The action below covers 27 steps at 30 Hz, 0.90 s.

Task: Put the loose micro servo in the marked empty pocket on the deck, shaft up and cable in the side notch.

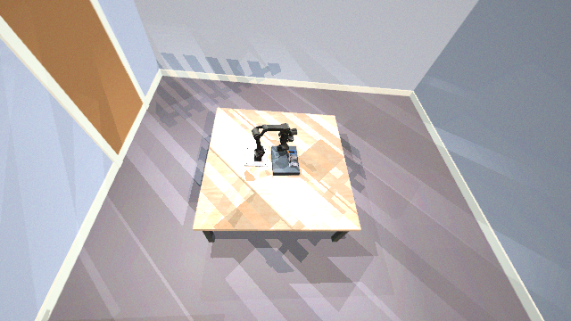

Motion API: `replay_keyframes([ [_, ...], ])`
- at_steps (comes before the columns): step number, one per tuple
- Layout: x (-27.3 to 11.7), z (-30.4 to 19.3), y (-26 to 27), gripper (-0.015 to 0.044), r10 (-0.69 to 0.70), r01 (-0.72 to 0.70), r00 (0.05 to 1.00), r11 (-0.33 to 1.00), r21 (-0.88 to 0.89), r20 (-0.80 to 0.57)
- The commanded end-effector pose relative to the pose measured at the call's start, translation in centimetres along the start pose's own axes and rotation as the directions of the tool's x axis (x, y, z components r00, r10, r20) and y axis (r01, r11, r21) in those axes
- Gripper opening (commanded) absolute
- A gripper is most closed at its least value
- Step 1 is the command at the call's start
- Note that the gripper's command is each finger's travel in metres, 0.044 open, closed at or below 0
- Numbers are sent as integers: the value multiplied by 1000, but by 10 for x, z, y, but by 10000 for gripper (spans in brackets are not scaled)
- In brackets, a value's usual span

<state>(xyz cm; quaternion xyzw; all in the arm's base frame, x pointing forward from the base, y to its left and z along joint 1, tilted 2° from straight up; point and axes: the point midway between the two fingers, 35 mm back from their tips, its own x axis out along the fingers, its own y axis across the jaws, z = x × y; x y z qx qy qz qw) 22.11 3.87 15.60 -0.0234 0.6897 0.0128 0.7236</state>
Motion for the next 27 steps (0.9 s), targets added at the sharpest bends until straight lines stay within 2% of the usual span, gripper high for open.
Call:
replay_keyframes([
  [1,0,1,0,0,-4,4,1000,998,70,3],
  [8,0,8,-1,0,-4,4,1000,998,70,4],
  [27,-2,86,-10,0,-5,4,1000,998,70,10],
])
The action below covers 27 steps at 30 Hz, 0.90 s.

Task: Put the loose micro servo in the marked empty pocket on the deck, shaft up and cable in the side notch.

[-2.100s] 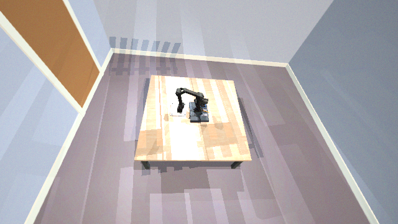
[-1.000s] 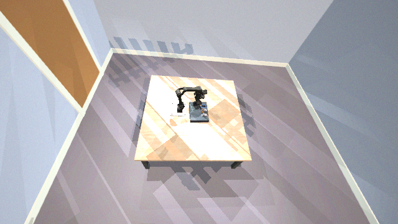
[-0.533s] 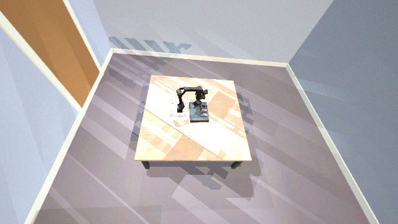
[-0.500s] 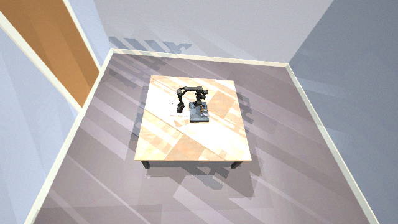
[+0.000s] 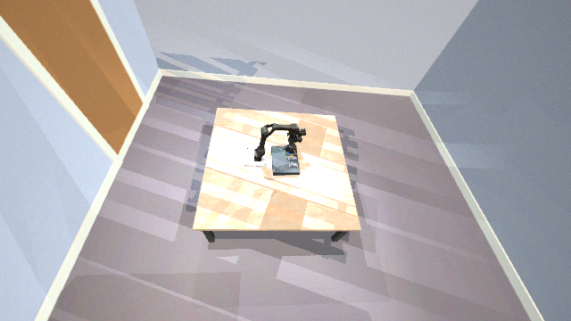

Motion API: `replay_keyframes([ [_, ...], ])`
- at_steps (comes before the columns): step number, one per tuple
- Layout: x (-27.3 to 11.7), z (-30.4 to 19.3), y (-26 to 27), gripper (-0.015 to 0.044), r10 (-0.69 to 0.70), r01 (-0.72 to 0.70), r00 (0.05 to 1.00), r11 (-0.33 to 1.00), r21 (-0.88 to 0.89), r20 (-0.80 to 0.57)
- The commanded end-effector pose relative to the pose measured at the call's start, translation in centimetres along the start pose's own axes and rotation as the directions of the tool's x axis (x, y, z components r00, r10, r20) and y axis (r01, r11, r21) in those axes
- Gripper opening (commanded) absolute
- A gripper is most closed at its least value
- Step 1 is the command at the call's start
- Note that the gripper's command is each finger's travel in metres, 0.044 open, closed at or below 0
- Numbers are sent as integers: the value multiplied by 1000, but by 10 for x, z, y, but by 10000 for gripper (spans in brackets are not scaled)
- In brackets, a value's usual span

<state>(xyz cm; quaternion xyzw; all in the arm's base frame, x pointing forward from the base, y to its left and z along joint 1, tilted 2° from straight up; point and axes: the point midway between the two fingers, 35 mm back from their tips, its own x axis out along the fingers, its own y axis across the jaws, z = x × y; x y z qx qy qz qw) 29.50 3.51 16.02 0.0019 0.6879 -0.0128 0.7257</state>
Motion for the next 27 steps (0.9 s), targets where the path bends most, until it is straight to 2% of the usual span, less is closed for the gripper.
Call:
replay_keyframes([
  [1,-1,16,-2,0,-2,2,1000,1000,-2,5],
  [8,-2,35,-2,0,-2,2,1000,999,39,7],
  [27,18,35,-2,0,-2,2,1000,999,41,7],
])
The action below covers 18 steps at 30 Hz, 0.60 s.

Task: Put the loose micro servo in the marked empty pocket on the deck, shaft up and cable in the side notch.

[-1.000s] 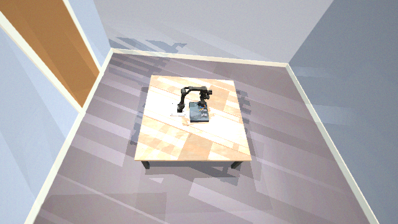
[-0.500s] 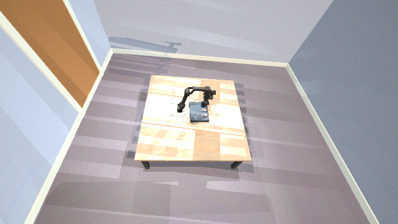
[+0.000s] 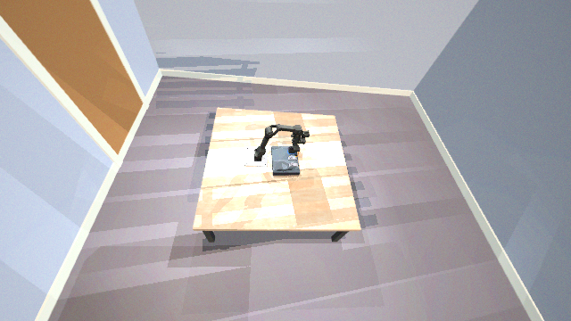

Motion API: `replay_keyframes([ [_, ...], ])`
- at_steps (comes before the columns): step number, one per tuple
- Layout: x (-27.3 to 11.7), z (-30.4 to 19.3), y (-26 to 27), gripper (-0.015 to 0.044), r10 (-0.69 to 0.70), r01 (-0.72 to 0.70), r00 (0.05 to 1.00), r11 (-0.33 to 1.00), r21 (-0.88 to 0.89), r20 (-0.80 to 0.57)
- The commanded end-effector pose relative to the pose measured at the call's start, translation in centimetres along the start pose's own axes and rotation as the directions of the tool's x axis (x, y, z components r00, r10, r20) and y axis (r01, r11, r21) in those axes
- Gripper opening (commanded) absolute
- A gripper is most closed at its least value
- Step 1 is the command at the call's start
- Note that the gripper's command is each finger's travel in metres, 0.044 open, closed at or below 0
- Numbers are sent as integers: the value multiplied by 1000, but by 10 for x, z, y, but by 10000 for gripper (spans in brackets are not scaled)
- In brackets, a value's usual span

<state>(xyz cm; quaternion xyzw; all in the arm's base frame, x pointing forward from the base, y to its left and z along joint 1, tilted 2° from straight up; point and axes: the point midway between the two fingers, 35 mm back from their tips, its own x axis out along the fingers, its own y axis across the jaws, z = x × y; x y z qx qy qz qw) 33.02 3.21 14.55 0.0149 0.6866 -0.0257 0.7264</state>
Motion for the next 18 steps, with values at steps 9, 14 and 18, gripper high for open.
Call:
replay_keyframes([
  [9,2,1,0,0,-1,1,1000,1000,4,4],
  [14,5,1,0,0,-1,1,1000,1000,4,4],
  [18,9,1,0,0,-1,1,1000,1000,4,4],
])
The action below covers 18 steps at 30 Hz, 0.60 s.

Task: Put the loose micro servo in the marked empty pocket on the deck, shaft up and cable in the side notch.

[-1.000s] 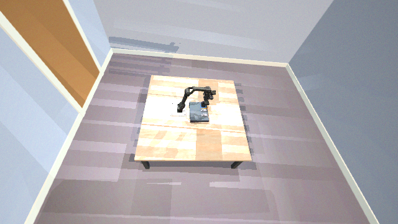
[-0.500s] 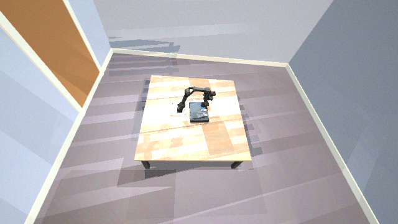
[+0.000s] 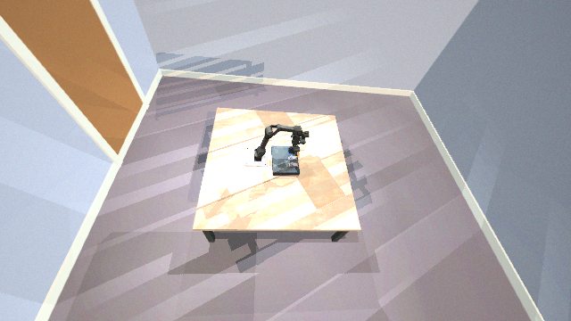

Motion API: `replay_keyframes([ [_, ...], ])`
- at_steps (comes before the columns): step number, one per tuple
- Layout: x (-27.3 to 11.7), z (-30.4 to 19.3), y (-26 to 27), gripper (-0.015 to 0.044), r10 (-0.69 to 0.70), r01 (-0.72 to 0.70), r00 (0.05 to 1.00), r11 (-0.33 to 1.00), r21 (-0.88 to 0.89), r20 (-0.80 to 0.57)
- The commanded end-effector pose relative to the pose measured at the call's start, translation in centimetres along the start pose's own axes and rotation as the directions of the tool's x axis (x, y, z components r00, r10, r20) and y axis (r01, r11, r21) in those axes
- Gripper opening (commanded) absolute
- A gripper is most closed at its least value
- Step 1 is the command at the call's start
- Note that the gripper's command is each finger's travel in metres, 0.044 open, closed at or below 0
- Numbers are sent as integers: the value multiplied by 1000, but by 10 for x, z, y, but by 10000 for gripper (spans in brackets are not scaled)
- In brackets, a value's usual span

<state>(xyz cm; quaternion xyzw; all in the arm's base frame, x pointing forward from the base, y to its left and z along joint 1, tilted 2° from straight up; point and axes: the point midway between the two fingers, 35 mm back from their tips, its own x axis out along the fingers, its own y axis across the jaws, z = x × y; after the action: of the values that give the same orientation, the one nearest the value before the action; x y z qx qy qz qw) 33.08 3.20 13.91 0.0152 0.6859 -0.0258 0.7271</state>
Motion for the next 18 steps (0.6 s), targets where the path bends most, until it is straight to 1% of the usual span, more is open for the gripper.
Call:
replay_keyframes([
  [1,4,1,0,0,-2,2,1000,1000,4,2],
  [18,19,1,0,0,-2,2,1000,1000,4,2],
])
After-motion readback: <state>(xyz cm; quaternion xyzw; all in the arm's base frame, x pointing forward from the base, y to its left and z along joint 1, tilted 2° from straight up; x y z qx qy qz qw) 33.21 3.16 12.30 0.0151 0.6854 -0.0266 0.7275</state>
